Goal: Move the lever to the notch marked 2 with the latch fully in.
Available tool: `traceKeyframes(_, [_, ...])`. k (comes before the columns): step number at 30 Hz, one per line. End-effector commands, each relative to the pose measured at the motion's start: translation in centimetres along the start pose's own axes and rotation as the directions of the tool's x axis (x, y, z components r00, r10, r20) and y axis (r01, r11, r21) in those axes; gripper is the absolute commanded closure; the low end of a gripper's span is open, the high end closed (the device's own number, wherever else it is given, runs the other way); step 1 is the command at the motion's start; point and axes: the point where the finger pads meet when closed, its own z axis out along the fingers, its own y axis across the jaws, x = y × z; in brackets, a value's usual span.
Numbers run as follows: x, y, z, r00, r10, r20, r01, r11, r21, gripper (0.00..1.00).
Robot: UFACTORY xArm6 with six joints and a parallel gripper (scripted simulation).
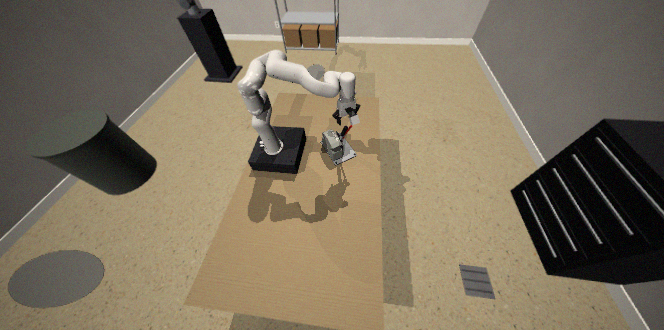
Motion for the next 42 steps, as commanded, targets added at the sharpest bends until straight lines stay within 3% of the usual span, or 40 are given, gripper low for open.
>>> traceKeyframes(1, [0.0, -0.1, 0.1, 1.000, 0.000, -0.002, 0.000, 1.000, 0.004, 0.00])
traceKeyframes(42, [0.0, -0.1, 1.4, 1.000, 0.000, -0.002, 0.000, 1.000, 0.004, 0.00])
